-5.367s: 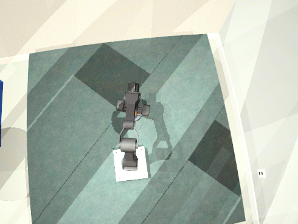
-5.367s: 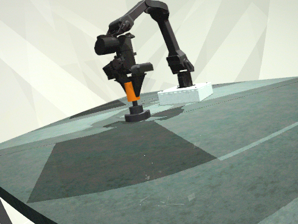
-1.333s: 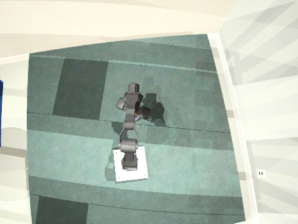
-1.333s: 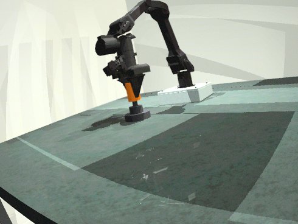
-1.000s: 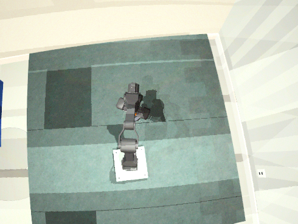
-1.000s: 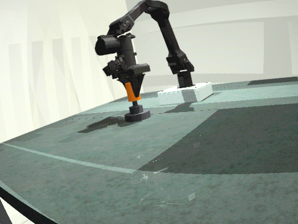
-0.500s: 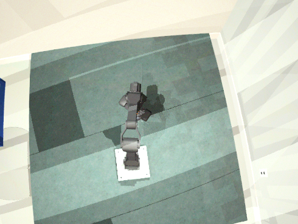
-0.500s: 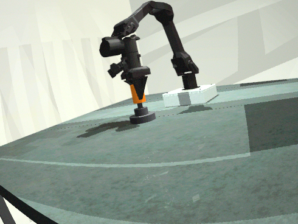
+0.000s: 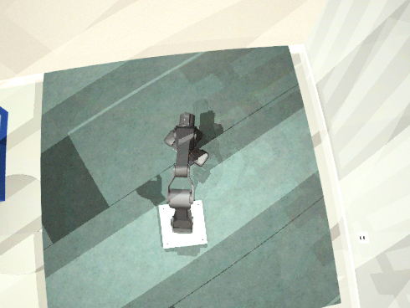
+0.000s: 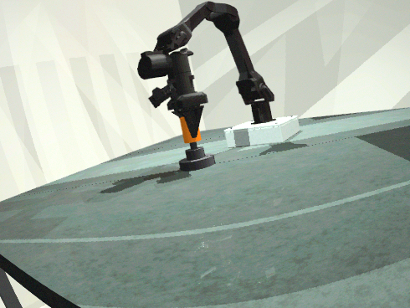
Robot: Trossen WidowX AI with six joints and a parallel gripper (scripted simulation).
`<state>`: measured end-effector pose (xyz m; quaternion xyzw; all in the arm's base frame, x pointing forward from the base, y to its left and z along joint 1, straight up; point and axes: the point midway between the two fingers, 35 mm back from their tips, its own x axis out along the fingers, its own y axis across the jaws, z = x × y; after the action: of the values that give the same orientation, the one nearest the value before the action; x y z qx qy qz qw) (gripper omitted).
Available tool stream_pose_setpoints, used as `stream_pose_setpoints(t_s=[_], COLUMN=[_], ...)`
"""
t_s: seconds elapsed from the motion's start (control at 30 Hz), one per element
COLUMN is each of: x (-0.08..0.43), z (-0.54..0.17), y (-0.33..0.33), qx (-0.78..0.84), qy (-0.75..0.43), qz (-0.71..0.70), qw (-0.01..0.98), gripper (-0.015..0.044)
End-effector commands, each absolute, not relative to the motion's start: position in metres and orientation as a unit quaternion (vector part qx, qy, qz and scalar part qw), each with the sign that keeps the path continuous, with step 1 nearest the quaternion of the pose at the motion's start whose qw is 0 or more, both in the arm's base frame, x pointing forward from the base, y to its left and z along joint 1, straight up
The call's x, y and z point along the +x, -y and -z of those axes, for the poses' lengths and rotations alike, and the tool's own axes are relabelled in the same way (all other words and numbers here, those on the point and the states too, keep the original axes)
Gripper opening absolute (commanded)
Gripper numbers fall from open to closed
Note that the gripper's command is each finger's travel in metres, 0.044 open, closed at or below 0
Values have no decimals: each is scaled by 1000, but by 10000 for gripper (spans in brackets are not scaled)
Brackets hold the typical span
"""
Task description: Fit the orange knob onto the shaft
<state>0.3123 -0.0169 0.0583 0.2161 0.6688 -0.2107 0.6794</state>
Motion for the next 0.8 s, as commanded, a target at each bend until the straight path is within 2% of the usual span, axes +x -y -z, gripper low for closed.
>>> stream_pose_setpoints(t_s=[0.0,0.4,0.77], x=[312,313,313], z=[-58,-63,-59], y=[17,18,17], qx=[218,221,288], qy=[-667,-666,-641], qz=[214,217,282], qw=[679,679,653], gripper=[0,0,0])
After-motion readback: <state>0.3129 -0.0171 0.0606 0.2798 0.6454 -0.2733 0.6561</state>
